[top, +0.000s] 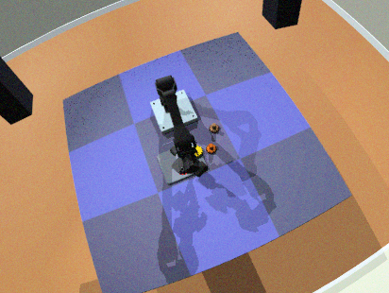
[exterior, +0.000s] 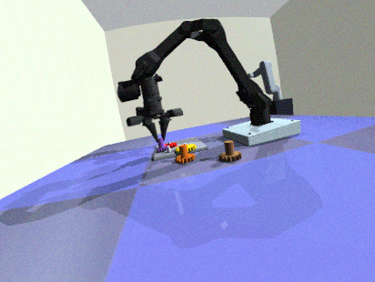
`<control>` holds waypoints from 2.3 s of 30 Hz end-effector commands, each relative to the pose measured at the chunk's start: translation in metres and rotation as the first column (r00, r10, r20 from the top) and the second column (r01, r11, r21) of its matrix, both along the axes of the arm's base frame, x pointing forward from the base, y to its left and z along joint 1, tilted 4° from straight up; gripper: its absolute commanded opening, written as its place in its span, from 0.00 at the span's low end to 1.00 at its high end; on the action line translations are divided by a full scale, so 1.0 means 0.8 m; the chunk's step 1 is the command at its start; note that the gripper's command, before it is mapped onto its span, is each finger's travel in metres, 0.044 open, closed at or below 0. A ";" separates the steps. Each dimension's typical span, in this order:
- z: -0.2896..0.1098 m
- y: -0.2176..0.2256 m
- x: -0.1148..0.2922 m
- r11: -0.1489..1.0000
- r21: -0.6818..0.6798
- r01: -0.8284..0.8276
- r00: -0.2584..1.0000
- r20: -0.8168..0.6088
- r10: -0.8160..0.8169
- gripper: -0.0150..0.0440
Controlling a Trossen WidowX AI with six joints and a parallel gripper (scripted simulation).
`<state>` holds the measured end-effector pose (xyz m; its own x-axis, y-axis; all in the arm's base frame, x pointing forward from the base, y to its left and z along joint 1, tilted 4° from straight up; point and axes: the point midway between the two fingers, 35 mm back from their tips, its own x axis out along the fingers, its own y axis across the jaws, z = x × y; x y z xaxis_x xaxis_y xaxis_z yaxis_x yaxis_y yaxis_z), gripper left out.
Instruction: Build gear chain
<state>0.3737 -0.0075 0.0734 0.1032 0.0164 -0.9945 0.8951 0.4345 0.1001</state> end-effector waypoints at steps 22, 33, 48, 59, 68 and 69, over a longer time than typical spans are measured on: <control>0.003 -0.001 -0.001 0.960 -0.028 -0.279 0.960 0.001 0.279 0.49; 0.059 -0.001 -0.007 0.983 -0.018 -0.183 0.983 0.002 0.183 0.49; 0.035 0.204 -0.183 -0.113 -0.109 -0.988 -0.104 -0.082 0.991 1.00; 0.030 0.230 -0.221 -0.372 -0.112 -0.921 -0.362 -0.103 0.926 1.00; 0.003 0.231 -0.219 -0.372 -0.112 -0.921 -0.362 -0.103 0.926 1.00; 0.001 0.231 -0.218 -0.372 -0.112 -0.921 -0.362 -0.103 0.926 1.00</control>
